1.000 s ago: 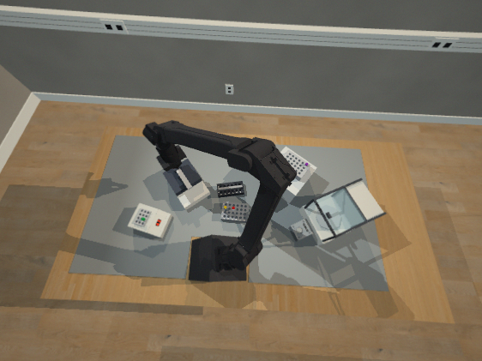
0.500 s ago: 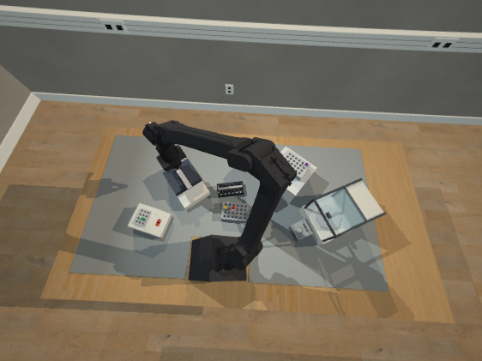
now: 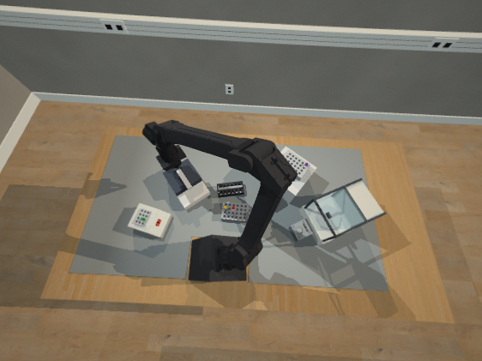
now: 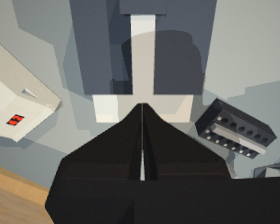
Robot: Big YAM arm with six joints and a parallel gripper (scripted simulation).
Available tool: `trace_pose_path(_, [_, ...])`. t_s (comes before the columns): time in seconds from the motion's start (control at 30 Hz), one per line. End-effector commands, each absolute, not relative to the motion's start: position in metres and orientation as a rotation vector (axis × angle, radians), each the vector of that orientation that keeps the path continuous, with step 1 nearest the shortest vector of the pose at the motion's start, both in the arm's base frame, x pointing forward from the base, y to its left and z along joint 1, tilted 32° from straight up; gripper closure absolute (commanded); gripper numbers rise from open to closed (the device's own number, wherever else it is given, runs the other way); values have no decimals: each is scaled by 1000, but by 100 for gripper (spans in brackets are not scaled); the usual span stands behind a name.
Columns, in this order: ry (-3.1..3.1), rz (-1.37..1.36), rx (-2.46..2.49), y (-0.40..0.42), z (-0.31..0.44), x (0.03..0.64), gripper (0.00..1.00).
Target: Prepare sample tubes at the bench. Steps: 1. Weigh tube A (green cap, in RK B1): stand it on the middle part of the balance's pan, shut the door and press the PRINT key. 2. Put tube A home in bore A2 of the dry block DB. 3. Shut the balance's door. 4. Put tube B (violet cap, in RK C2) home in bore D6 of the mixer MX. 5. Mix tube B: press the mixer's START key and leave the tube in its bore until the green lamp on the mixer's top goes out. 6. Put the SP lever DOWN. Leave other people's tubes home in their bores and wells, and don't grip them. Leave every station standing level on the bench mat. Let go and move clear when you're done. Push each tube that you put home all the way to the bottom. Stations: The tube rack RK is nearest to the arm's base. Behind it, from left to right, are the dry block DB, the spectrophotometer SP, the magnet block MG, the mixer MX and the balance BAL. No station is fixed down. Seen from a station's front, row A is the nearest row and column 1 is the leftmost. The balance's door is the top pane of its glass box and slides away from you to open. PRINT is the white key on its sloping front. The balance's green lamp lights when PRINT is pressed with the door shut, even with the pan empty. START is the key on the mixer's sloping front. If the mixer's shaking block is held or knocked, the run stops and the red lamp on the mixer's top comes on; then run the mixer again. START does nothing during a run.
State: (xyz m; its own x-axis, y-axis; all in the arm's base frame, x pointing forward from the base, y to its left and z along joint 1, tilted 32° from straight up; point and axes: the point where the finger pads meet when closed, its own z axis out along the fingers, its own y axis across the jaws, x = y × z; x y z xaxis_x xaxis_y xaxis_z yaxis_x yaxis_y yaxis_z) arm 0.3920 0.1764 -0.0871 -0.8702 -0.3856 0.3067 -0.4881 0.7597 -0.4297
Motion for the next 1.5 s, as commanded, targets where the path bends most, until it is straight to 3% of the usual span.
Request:
trace_pose_path(0.0, [-2828,740,705,205,-62,413,100])
trace_pose_path(1.47, [-2791,745,698,216,-33,407,100])
